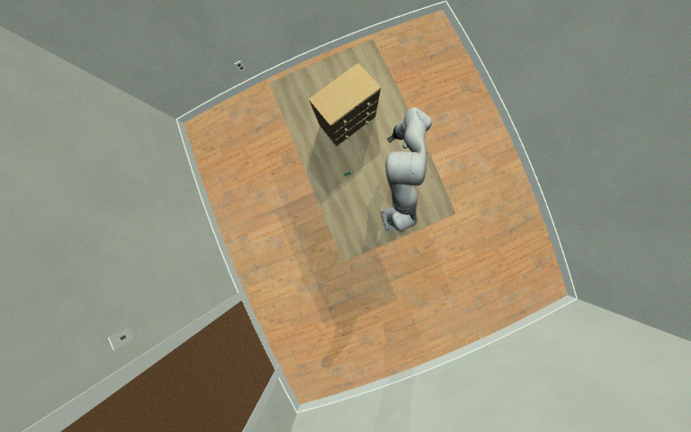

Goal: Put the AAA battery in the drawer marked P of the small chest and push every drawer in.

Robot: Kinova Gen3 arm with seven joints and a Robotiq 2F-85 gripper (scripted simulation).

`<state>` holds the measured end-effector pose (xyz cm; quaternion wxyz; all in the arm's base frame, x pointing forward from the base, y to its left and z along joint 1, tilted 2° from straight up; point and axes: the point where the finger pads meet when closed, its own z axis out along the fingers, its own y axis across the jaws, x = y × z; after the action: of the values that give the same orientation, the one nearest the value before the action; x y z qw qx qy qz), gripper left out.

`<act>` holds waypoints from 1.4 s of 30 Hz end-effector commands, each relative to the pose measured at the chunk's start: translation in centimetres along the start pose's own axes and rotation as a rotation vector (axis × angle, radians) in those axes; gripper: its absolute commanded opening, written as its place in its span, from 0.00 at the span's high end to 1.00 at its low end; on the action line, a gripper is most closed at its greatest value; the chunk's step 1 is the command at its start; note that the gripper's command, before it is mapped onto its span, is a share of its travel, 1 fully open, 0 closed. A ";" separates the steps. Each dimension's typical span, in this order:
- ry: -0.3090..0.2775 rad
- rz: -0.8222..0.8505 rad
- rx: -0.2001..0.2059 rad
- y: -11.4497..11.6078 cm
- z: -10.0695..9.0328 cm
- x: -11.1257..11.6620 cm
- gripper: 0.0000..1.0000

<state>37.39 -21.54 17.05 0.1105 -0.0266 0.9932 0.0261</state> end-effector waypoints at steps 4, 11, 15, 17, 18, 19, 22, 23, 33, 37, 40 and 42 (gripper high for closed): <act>0.073 -0.028 0.002 0.5 -0.6 -0.7 1.00; 0.138 -0.028 0.003 0.5 -1.2 -0.4 1.00; 0.162 -0.028 0.003 0.5 -1.4 -0.3 1.00; 0.175 -0.028 0.003 0.5 -1.5 -0.3 1.00; 0.181 -0.028 0.003 0.5 -1.6 -0.2 1.00; 0.186 -0.028 0.003 0.5 -1.6 -0.2 1.00; 0.198 -0.028 0.003 0.5 -1.8 -0.2 1.00; 0.200 -0.028 0.003 0.5 -1.8 -0.1 1.00; 0.209 -0.028 0.003 0.5 -1.9 -0.1 1.00; 0.209 -0.028 0.003 0.5 -1.9 -0.1 1.00; 0.209 -0.028 0.003 0.5 -1.9 -0.1 1.00; 0.209 -0.028 0.003 0.5 -1.9 -0.1 1.00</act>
<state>37.03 -21.12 18.86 0.0058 -0.0428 0.9989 0.0202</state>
